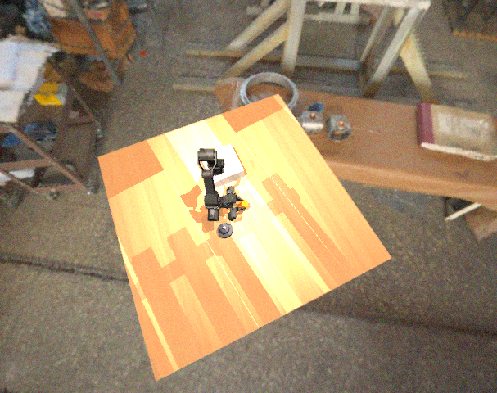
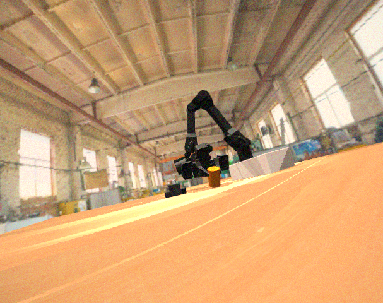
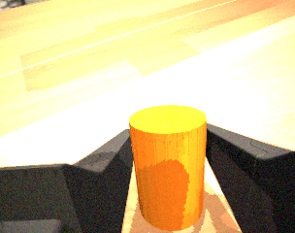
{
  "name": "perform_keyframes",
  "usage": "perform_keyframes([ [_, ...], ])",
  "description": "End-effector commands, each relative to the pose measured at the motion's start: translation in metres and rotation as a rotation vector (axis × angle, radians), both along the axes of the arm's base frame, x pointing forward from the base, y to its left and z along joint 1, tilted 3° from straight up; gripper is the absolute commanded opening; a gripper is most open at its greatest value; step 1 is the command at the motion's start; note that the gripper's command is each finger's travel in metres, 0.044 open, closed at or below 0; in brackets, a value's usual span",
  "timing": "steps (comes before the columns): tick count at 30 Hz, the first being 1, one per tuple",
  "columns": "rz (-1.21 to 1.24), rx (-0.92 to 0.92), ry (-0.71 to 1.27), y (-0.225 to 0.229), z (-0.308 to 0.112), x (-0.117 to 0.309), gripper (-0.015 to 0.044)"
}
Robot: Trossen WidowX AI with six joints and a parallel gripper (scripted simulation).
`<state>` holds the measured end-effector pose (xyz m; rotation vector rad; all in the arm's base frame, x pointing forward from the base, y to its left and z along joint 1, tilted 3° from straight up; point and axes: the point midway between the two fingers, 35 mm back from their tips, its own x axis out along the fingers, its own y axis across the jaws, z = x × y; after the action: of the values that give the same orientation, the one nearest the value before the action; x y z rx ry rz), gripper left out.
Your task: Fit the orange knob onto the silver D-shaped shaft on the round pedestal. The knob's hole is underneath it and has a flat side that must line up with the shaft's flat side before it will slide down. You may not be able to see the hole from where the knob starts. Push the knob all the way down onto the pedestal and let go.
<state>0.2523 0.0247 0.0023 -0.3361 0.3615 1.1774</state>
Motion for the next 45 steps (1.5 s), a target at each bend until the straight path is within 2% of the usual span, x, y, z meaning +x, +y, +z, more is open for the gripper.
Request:
perform_keyframes([
  [1,0.0,0.0,0.0,0.0,0.0,0.0,0.0205],
  [3,0.0,0.0,0.0,0.0,0.0,0.0,0.0258],
  [4,0.0,0.0,0.0,0.0,0.0,0.0,0.026],
  [27,0.0,0.0,0.0,0.0,0.0,0.0,0.026],
  [34,0.0,0.0,0.0,0.0,0.0,0.0,0.044],
  [42,0.0,0.0,0.0,0.0,0.0,0.0,0.044],
  [45,0.0,-0.001,-0.001,-0.001,0.016,0.001,0.044],
])
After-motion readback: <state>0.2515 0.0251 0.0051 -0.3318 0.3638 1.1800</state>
